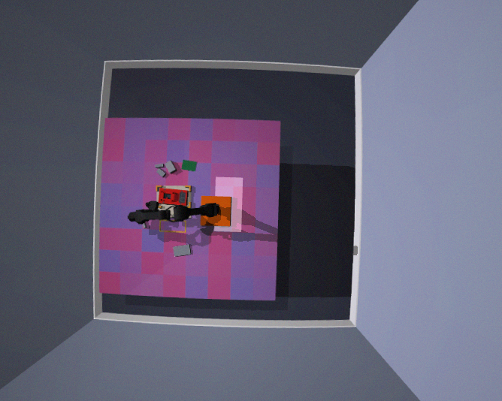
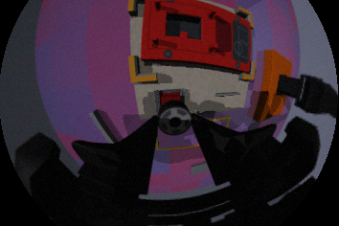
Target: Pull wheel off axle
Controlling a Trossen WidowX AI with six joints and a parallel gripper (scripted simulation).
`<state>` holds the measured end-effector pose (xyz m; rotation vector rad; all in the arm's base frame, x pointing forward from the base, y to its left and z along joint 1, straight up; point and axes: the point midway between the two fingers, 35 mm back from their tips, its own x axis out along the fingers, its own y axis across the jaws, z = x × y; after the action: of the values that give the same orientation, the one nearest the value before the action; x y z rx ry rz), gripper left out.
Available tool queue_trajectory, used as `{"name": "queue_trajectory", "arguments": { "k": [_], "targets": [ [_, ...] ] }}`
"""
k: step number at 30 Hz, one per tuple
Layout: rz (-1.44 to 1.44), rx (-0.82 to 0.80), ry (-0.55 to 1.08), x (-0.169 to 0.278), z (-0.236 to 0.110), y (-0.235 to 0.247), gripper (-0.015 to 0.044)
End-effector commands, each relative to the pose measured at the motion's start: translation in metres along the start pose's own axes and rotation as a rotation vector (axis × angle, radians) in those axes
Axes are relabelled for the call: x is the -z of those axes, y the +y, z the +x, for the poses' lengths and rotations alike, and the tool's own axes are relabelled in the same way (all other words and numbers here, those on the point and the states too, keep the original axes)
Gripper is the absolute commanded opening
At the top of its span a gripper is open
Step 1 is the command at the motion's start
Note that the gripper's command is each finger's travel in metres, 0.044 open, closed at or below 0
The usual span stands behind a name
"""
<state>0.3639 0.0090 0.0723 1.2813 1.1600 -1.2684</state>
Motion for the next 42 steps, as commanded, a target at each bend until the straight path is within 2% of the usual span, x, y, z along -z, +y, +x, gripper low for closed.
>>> {"name": "queue_trajectory", "arguments": {
  "k": [1, 42],
  "targets": [
    [0.0, -0.015, 0.003, 0.0, -0.009, 0.0, 0.0],
    [0.001, -0.015, 0.004, 0.0, -0.028, 0.0, 0.0]
  ]
}}
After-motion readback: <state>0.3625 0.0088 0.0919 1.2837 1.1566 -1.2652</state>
